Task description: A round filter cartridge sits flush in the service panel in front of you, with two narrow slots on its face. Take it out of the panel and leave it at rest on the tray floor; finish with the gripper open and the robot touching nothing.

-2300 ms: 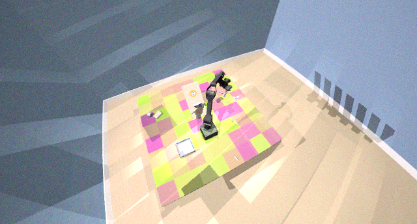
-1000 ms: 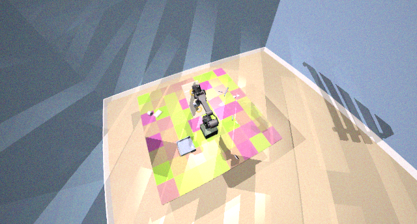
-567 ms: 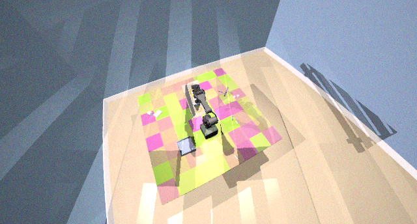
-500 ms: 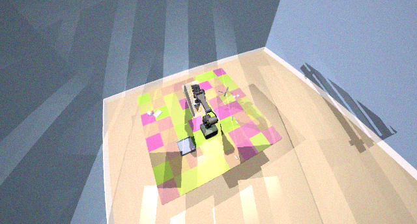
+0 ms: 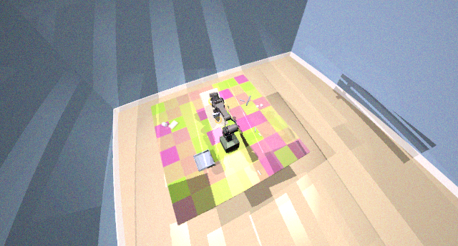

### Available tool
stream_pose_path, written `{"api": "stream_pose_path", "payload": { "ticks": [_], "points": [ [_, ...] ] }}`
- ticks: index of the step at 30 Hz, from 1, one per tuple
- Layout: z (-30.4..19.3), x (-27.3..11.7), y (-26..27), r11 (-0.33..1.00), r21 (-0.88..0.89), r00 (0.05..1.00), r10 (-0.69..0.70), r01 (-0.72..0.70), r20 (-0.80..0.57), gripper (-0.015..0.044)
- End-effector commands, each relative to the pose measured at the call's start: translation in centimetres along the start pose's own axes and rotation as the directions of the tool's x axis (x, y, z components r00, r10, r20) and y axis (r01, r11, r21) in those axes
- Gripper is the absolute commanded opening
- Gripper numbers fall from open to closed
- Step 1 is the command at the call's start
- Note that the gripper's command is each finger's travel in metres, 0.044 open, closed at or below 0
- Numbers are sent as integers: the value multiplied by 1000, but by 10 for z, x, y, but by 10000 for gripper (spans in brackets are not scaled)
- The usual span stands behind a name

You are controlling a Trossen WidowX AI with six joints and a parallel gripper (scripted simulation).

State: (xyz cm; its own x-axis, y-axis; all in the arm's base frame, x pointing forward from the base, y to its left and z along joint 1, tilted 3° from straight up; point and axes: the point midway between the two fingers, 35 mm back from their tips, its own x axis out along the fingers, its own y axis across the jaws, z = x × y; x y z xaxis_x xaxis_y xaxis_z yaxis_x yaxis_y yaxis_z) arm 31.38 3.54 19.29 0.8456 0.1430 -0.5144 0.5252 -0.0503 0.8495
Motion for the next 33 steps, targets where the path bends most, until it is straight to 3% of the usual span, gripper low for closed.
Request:
{"api": "stream_pose_path", "payload": {
  "ticks": [1,33],
  "points": [
    [1,8,-3,1000,5,1000,-6,6,5,88],
    [2,9,-4,1000,5,1000,-6,6,5,88]
  ]
}}
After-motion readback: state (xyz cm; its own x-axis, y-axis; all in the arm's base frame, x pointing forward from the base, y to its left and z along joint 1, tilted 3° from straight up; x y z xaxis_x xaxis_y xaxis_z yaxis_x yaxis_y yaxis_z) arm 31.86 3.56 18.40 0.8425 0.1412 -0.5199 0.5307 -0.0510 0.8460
